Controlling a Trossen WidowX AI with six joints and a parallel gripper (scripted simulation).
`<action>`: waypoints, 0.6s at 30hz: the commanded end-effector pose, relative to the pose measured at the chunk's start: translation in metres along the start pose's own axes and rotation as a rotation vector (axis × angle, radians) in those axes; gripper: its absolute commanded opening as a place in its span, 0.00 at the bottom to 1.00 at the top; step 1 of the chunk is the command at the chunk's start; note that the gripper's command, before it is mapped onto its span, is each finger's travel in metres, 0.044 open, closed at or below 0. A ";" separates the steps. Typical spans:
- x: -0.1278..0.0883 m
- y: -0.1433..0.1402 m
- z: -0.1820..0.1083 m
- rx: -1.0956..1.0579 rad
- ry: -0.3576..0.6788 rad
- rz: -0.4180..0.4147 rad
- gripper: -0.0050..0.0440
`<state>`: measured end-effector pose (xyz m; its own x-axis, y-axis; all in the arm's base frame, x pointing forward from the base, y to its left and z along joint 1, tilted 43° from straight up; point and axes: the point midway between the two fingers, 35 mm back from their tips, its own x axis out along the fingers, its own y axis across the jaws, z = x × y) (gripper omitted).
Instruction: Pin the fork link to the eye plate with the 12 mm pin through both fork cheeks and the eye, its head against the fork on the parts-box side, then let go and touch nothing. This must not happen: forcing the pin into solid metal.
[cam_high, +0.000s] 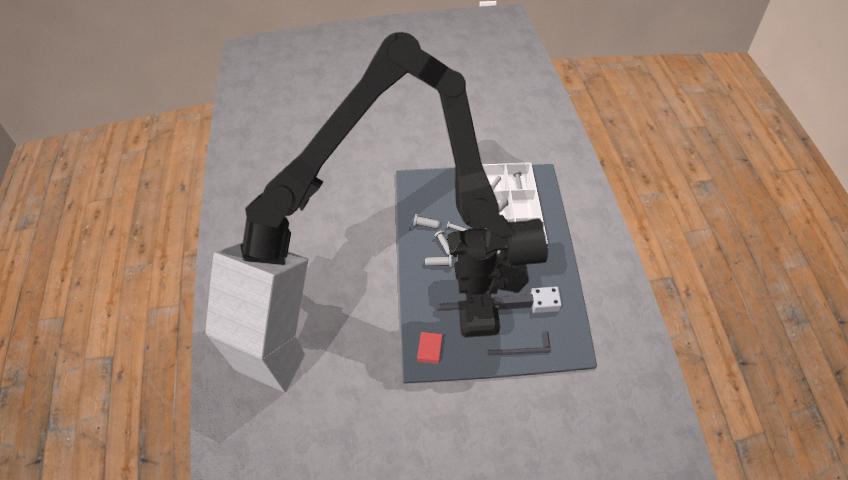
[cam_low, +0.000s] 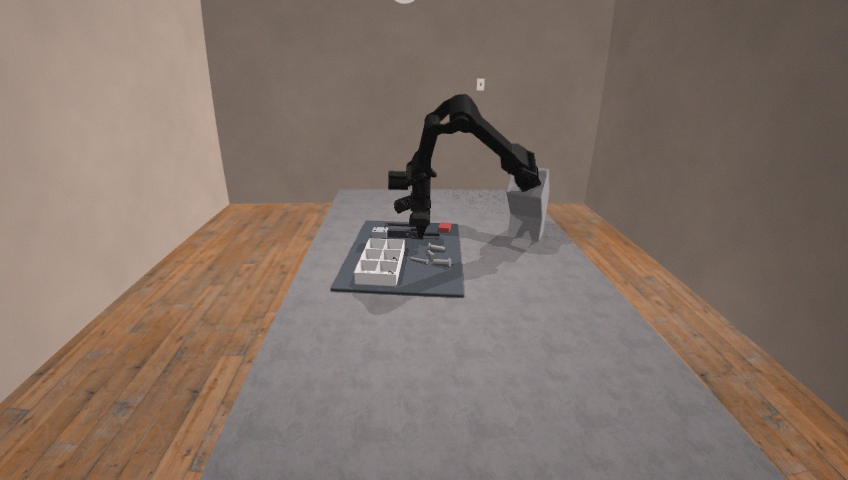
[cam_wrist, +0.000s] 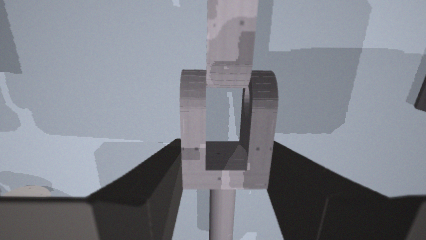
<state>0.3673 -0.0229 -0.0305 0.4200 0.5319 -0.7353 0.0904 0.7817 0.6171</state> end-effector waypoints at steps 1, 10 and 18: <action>-0.001 0.000 0.001 0.002 -0.004 -0.002 0.36; 0.000 0.000 0.000 0.000 0.000 0.000 0.56; 0.000 0.000 0.000 0.000 0.000 0.000 0.69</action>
<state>0.3673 -0.0228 -0.0306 0.4202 0.5319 -0.7352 0.0900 0.7818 0.6170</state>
